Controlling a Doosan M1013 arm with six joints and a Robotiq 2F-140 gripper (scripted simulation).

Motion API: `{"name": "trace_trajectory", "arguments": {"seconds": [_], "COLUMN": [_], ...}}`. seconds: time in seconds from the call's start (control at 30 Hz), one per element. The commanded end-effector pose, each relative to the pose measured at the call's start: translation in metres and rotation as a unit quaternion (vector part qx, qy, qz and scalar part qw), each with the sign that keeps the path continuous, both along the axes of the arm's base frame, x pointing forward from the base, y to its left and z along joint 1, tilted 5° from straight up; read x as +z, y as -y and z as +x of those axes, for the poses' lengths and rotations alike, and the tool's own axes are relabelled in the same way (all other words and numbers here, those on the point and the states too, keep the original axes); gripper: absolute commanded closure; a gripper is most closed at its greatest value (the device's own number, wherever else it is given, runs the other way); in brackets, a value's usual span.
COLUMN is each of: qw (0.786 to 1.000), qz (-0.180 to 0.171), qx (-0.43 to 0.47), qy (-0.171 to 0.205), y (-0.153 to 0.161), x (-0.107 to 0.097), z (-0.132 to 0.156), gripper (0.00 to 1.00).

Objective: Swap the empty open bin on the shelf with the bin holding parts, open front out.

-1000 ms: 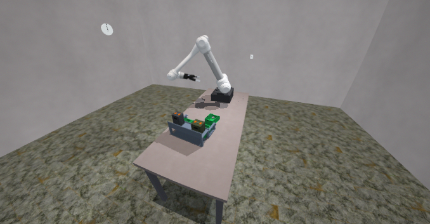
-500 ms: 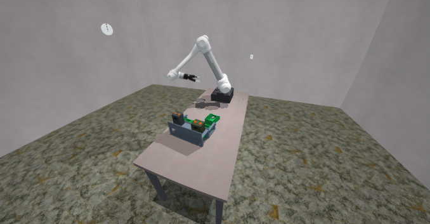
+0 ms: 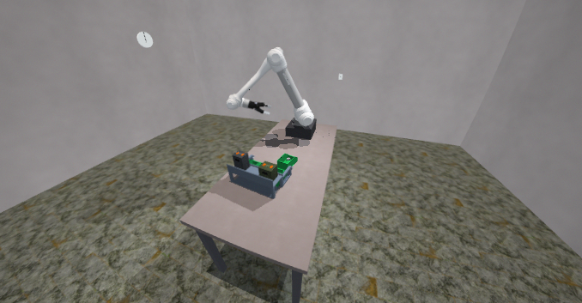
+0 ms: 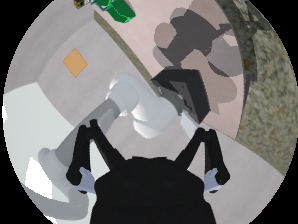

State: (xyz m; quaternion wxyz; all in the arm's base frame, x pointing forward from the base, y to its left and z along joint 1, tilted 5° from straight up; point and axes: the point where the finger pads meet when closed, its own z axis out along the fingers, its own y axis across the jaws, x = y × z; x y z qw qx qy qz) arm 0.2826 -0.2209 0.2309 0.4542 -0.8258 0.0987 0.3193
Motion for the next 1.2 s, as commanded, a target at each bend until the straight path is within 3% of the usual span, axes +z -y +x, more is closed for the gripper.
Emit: {"name": "trace_trajectory", "arguments": {"seconds": [0.0,0.37,0.43,0.6,0.77,0.93,1.0,1.17], "qw": [0.999,0.981,0.981,0.959,0.927,0.880,0.880,0.819], "qz": [-0.005,-0.011,-0.011,-0.011,-0.010,-0.005,-0.005,0.003], "qx": [0.022,0.110,0.110,0.165,0.228,0.299,0.299,0.374], "qy": [0.035,0.161,0.161,0.229,0.299,0.369,0.369,0.434], "y": [-0.004,-0.014,-0.014,-0.020,-0.026,-0.032,-0.032,-0.040], "x": [-0.011,-0.047,-0.047,-0.066,-0.085,-0.104,-0.104,-0.121], "z": [0.006,0.037,0.037,0.056,0.079,0.105,0.105,0.134], "gripper": [0.00,0.00,0.00,0.00,0.00,0.00,0.00,0.00]}}
